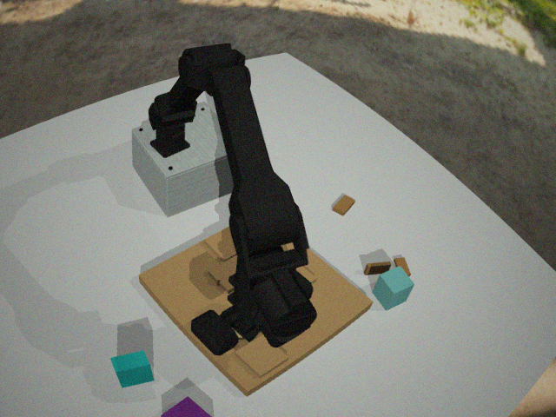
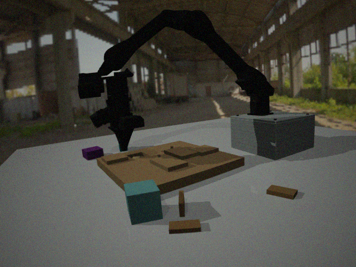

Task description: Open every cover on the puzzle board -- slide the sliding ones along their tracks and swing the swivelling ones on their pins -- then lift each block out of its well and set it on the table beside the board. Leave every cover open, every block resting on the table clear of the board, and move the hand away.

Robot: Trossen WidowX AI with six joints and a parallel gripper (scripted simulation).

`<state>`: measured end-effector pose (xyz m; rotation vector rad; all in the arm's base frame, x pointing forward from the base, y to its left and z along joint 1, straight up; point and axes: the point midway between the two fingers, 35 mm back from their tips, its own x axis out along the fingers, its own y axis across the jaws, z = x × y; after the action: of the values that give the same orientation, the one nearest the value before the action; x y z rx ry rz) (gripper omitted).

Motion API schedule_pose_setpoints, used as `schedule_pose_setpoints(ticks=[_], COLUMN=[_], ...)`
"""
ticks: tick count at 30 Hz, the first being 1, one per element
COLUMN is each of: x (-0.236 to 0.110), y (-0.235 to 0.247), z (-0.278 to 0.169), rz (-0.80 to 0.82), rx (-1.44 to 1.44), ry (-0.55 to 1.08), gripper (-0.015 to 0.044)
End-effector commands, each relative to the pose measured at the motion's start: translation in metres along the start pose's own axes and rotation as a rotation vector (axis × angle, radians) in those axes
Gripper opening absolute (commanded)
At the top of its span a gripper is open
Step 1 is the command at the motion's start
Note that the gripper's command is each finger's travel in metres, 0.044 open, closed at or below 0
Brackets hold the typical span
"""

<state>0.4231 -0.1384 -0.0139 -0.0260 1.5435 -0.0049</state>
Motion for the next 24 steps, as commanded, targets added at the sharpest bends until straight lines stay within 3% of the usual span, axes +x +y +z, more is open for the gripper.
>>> schedule_pose_setpoints(ticks=[1, 20, 24], x=[-0.007, -0.032, -0.03], y=[0.0, 0.0, 0.004], z=[0.002, 0.004, -0.007], rz=[0.002, 0.002, 0.001], rx=[0.005, 0.005, -0.1], ry=[-0.004, -0.004, 0.001], gripper=[0.0, 0.0, 0.0])
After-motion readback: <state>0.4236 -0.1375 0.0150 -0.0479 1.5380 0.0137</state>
